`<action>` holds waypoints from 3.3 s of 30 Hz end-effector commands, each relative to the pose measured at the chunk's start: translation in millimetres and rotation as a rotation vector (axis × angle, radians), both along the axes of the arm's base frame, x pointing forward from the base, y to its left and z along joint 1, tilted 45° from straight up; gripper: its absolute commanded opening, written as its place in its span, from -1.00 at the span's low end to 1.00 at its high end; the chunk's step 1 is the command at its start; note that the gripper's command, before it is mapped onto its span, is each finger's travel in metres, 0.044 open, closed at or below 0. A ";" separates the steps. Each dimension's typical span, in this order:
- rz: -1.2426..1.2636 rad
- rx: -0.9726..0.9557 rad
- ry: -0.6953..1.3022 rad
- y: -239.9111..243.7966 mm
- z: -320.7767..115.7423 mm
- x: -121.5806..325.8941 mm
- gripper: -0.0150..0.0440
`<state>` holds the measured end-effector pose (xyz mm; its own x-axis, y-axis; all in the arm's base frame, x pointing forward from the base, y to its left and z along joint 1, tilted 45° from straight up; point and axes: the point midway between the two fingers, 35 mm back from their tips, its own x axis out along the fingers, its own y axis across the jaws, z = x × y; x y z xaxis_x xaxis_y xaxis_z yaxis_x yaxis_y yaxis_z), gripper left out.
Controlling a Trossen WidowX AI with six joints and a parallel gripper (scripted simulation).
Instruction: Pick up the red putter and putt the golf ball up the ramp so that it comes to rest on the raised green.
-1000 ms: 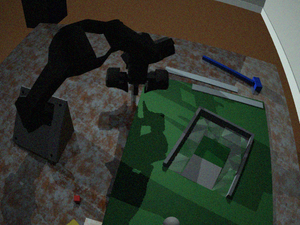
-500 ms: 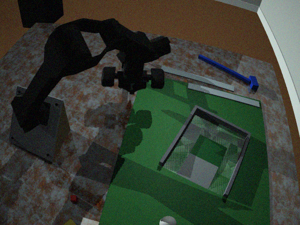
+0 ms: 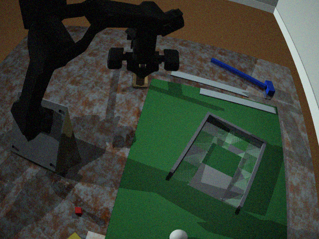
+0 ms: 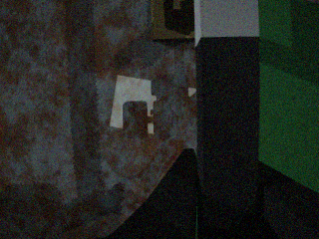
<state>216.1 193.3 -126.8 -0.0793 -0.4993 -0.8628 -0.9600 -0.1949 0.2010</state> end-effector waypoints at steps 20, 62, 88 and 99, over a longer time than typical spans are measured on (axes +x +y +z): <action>-0.430 -0.047 -0.317 -53.5 91.8 45.6 -0.49; -1.551 -0.233 -1.230 -242.1 284.2 10.5 -0.49; -1.658 -0.254 -1.342 -288.3 272.2 -6.2 -0.49; -1.659 -0.253 -1.342 -298.6 261.9 -6.0 -0.49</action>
